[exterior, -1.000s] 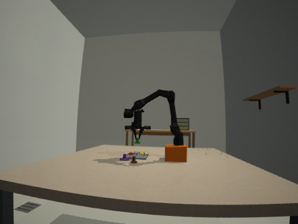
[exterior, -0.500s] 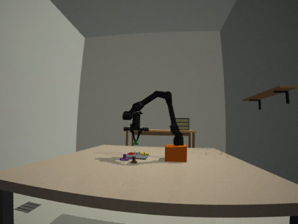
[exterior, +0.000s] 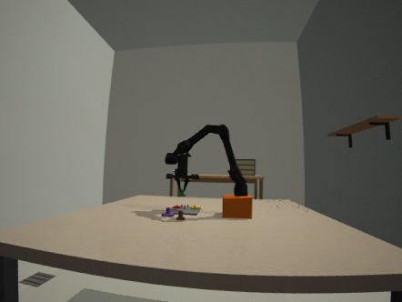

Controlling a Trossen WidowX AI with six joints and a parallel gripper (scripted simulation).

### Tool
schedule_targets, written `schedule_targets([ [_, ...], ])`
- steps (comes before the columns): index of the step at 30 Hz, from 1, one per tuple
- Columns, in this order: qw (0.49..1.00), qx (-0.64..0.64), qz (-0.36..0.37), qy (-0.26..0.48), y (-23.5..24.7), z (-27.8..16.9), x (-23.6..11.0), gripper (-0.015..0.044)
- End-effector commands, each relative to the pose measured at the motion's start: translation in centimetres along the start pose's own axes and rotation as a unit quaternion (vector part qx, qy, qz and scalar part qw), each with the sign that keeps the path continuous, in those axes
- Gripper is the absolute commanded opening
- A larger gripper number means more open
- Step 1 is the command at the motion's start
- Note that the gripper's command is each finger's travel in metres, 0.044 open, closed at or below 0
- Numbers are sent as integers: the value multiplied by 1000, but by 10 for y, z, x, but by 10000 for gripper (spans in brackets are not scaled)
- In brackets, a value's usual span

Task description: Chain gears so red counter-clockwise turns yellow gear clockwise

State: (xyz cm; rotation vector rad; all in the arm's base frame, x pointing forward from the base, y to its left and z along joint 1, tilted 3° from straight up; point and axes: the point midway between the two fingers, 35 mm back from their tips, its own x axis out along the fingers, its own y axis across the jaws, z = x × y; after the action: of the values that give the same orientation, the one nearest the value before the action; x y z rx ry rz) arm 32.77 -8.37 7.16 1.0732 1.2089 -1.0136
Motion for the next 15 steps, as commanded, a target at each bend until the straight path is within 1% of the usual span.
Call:
schedule_targets([
  [1,1000,-2,0,2,0,9,5,0],
  [15,1000,-1,-1,-1,-4,48,20,0],
])
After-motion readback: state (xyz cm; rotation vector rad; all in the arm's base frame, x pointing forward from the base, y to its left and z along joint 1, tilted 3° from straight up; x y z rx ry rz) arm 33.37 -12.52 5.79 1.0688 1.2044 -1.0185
